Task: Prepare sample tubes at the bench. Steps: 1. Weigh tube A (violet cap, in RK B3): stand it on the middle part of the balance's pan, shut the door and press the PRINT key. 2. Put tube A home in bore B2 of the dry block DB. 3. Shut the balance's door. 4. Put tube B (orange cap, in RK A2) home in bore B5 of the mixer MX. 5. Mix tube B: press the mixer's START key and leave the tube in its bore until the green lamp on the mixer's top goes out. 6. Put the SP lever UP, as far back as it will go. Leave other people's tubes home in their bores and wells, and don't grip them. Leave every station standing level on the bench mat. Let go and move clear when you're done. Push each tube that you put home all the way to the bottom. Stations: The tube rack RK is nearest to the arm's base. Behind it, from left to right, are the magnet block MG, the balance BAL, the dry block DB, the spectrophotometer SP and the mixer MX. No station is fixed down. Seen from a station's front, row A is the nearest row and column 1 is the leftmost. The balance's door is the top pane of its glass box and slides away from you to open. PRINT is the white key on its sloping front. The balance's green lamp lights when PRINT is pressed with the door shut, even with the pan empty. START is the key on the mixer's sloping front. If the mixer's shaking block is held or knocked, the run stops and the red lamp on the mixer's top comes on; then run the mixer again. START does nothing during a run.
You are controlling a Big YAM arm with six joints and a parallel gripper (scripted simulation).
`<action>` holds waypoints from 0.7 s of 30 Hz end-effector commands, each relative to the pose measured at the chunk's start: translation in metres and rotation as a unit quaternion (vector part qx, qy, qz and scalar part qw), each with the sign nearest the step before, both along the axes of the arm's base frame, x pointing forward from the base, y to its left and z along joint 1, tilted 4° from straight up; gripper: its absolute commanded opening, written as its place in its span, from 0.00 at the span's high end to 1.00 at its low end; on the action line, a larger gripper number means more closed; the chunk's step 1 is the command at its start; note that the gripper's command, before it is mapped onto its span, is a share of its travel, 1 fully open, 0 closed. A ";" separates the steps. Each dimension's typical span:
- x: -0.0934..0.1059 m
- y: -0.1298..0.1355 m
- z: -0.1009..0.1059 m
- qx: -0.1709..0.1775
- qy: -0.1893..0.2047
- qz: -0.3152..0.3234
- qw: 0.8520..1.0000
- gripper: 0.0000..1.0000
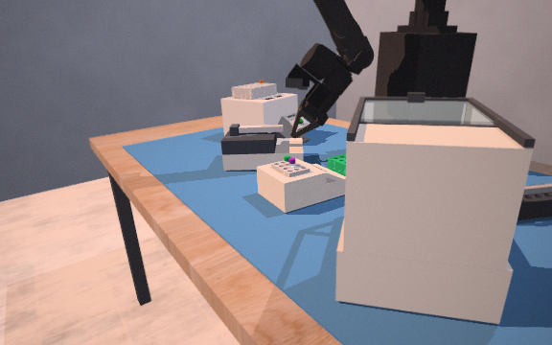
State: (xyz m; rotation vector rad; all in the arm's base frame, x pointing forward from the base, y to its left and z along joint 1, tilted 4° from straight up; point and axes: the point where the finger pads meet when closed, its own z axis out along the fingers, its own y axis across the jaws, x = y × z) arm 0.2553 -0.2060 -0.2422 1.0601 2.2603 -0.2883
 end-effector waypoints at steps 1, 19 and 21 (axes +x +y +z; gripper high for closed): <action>0.007 -0.009 0.007 -0.014 -0.014 0.000 1.000 1.00; 0.011 -0.015 0.007 -0.009 -0.008 -0.001 1.000 1.00; 0.010 -0.016 0.006 -0.008 -0.006 -0.001 1.000 1.00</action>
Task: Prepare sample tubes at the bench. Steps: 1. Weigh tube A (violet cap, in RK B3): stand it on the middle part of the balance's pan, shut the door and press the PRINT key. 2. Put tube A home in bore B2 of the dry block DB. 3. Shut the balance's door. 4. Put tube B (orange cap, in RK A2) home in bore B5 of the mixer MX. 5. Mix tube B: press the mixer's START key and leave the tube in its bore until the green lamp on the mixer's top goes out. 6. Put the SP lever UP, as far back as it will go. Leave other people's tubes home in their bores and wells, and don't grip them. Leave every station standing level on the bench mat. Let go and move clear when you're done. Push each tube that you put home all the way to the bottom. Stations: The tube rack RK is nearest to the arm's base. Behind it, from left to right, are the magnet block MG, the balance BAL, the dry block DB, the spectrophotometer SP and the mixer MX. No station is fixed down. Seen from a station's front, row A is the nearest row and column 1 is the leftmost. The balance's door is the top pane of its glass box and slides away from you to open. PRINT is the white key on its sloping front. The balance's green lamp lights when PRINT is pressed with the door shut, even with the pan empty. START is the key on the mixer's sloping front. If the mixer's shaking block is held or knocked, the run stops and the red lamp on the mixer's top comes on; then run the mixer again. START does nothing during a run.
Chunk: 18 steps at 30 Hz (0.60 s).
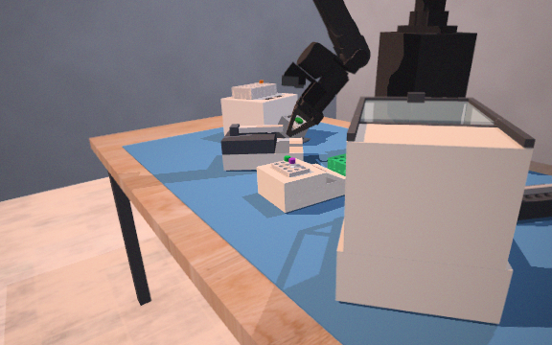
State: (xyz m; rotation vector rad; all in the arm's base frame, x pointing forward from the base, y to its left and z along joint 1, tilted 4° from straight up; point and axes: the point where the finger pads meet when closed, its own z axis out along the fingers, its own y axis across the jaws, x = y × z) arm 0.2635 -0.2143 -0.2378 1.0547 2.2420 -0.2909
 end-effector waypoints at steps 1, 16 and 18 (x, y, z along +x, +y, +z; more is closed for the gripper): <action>0.004 -0.009 0.003 -0.004 0.000 0.000 1.000 1.00; 0.013 -0.019 0.006 -0.005 0.000 0.000 1.000 1.00; 0.014 -0.021 0.006 -0.004 0.000 0.000 1.000 1.00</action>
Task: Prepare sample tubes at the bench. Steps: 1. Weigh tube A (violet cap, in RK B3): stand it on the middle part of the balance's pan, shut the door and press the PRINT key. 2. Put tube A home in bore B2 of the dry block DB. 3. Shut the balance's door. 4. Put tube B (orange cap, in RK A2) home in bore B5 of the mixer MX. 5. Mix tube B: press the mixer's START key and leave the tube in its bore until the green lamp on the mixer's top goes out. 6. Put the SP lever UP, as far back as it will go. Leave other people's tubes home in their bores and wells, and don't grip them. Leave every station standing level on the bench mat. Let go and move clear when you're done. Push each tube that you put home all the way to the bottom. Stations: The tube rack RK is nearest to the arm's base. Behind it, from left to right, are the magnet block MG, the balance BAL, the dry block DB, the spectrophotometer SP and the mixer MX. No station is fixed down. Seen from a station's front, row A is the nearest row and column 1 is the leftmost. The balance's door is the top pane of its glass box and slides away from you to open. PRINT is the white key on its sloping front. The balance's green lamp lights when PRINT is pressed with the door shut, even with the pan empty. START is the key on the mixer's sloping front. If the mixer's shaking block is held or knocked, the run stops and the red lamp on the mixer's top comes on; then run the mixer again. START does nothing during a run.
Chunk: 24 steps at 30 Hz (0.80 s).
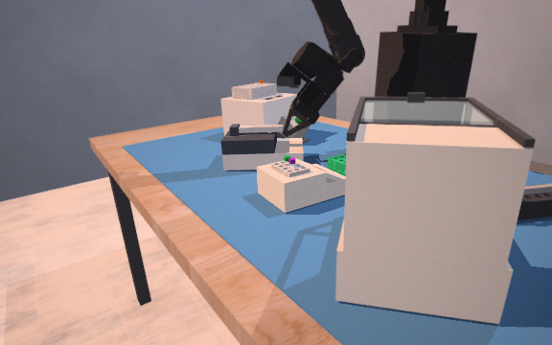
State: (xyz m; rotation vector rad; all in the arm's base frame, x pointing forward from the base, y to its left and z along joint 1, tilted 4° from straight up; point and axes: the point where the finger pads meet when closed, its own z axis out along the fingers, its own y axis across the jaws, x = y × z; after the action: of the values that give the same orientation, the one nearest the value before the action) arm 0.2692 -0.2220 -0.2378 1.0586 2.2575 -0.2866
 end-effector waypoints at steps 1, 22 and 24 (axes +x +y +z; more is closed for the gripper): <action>0.009 -0.014 0.006 -0.009 -0.006 -0.001 1.000 1.00; 0.018 -0.027 0.011 -0.012 -0.007 -0.002 1.000 1.00; 0.018 -0.028 0.011 -0.011 -0.006 -0.002 1.000 1.00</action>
State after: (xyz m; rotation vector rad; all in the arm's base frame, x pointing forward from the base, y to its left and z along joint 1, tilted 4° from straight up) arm 0.2683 -0.2238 -0.2404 1.0668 2.2983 -0.2719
